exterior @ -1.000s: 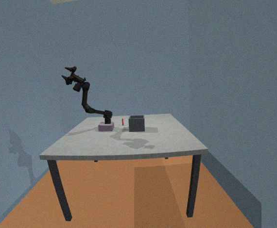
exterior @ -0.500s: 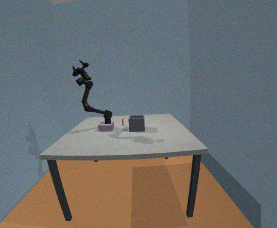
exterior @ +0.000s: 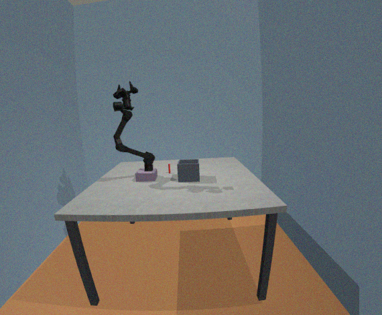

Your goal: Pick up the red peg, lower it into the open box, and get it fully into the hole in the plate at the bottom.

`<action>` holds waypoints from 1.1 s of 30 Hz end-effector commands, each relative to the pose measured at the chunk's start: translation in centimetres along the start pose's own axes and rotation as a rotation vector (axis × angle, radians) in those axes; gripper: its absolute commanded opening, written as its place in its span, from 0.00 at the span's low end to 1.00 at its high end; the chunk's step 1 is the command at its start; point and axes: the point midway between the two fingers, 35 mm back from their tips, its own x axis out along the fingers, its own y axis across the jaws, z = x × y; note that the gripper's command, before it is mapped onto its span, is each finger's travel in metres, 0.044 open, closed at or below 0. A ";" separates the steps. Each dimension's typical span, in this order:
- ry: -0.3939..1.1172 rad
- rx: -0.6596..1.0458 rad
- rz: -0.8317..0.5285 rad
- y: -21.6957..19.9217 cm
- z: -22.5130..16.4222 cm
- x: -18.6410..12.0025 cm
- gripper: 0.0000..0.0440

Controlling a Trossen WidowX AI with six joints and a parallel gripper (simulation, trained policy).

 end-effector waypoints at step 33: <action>0.528 -0.067 -0.930 -21.5 -16.2 -9.5 1.00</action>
